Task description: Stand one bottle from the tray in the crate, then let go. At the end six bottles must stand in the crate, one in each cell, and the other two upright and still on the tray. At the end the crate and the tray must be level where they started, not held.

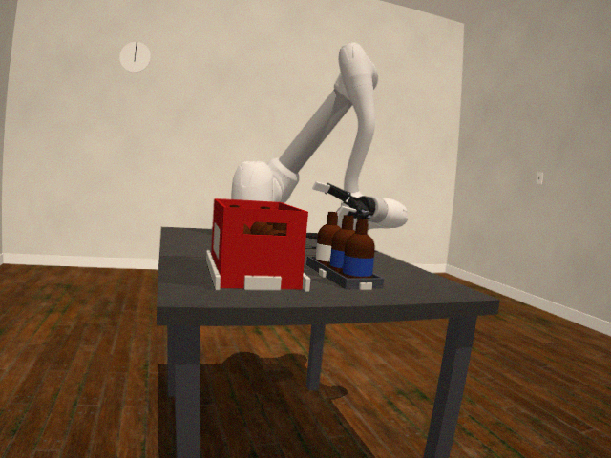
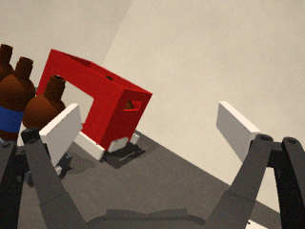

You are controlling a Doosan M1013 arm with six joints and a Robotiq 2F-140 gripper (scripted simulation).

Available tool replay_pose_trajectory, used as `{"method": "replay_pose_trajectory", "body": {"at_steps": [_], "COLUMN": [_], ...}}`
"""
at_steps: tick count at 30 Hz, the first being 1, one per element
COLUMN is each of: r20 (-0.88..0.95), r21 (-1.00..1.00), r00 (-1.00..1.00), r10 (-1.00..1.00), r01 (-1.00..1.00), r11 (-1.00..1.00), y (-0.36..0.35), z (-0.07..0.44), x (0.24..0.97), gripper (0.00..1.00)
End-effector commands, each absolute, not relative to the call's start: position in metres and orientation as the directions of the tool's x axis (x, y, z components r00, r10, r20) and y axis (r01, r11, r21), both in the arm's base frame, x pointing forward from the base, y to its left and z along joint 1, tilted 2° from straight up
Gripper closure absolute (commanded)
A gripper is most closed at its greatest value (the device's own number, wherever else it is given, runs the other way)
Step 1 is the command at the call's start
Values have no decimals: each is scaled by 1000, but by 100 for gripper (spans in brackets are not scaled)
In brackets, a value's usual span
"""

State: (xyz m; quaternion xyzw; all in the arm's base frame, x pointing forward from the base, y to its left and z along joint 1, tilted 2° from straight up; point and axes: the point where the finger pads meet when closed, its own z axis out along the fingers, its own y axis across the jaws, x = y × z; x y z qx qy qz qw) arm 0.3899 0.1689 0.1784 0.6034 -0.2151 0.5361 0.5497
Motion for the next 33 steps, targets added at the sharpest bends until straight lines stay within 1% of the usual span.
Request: {"method": "replay_pose_trajectory", "body": {"at_steps": [1,3,4,16,19,25,26,27,30,32,33], "r20": [883,883,883,896,925,975,976,977,976,962,960], "r21": [434,433,433,415,364,208,201,165,161,83,77], "r00": [333,333,333,328,307,220,214,187,183,109,102], "r10": [331,330,330,301,224,-32,-44,-107,-114,-250,-262], "r01": [-848,-849,-849,-860,-887,-955,-958,-969,-971,-990,-991], "r11": [-304,-303,-302,-298,-284,-211,-207,-181,-178,-112,-105], "y": [172,171,170,165,151,108,106,96,94,70,68], "z": [228,261,267,268,269,269,269,268,268,268,268], "x": [390,387,386,390,400,434,435,444,445,464,465], "gripper": [0,0,0,0,0,0,0,0,0,0,0]}}
